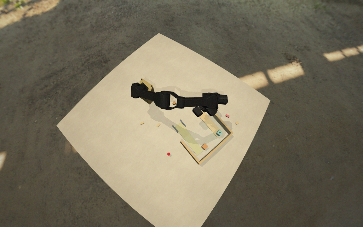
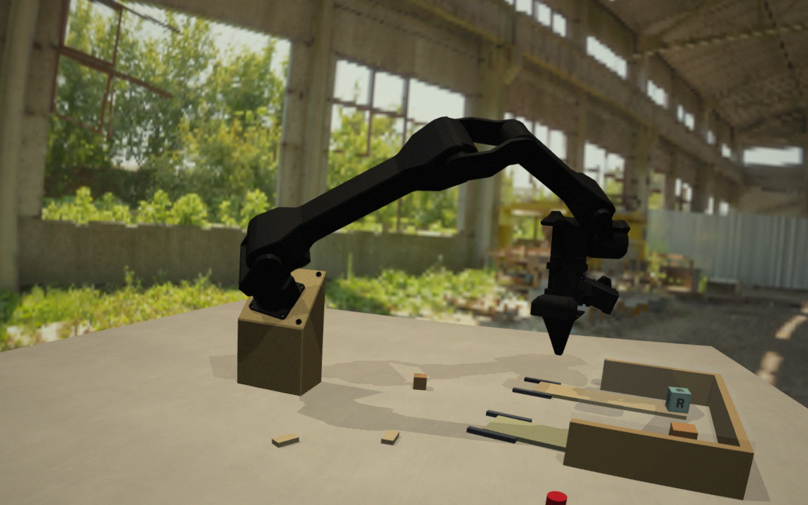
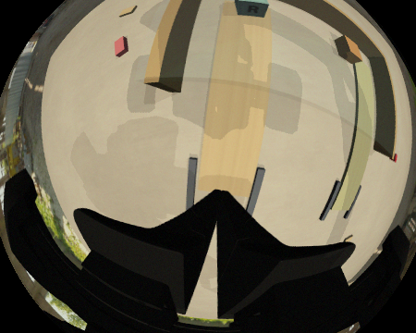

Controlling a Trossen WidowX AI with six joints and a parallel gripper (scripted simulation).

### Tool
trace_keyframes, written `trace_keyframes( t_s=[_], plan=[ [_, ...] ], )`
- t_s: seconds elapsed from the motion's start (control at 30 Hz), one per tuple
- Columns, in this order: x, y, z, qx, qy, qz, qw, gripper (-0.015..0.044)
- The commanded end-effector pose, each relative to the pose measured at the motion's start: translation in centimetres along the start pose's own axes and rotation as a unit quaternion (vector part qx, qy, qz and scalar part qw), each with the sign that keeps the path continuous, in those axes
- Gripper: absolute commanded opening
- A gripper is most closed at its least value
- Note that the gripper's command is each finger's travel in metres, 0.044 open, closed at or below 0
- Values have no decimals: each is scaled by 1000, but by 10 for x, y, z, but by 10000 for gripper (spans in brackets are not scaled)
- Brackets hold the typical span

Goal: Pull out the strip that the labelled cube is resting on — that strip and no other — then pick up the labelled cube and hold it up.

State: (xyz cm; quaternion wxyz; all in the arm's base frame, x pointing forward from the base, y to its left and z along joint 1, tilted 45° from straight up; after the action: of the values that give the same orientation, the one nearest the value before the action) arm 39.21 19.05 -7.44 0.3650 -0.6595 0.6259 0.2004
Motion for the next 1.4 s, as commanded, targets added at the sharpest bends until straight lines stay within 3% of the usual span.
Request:
trace_keyframes(
  t_s=[0.0, 0.97, 1.37],
  plan=[
    [8, 1, -1, -4, 3, 1, 1000, 0],
    [55, 1, -6, -4, 5, 0, 1000, 0],
    [56, 1, -6, -4, 5, 0, 1000, 0]
  ],
)
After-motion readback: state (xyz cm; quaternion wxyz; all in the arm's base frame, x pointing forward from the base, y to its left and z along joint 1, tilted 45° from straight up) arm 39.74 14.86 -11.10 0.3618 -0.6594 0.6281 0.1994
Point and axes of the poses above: the point midway between the two fingers, 35 mm back from their tips, its own x axis out along the fingers, its own z axis across the jaws, y = z × x, the point moved 6 cm from there along -x, back along the fingers, and after that the axes turned 1 degree about x, right-handed, at the moved point
